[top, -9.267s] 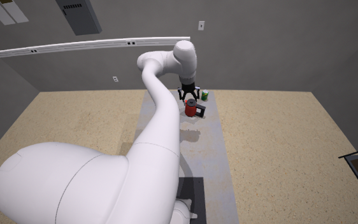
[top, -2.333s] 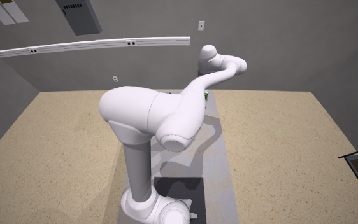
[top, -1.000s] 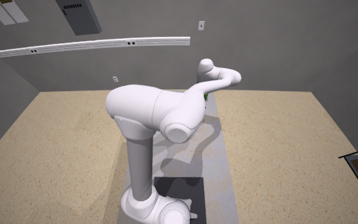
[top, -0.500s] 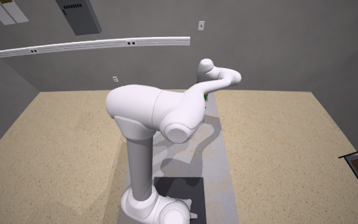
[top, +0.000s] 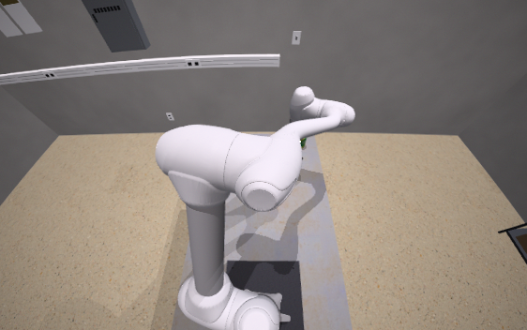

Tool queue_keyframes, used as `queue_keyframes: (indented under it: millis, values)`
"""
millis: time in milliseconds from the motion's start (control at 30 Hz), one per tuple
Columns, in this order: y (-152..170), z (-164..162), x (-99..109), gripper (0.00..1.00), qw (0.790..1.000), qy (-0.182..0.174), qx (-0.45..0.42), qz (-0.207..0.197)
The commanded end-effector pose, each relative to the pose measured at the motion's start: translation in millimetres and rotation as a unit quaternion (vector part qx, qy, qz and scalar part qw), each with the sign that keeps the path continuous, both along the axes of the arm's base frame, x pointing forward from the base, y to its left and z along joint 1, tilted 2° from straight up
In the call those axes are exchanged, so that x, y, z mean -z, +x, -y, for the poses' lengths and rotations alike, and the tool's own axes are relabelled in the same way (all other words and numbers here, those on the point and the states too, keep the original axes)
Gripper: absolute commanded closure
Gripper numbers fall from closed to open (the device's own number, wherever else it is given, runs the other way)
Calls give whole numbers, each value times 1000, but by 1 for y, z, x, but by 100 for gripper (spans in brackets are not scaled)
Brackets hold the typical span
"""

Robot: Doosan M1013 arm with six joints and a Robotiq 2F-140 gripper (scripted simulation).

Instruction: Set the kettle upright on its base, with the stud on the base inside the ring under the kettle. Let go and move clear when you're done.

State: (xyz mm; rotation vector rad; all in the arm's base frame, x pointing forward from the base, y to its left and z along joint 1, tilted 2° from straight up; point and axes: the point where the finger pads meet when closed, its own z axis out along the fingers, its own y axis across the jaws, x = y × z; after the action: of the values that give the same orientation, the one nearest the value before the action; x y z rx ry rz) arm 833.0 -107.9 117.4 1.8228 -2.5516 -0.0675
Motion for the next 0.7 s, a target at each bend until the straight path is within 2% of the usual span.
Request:
queue_keyframes:
  millis: [0, 233, 667]
  values:
    - [0, 0, 1, 48, 1000, 0, 0, 1]
    - [0, 0, 8, 48, 1000, 0, 0, 1]
    - [-1, -1, 38, 48, 1000, 0, 0, 1]
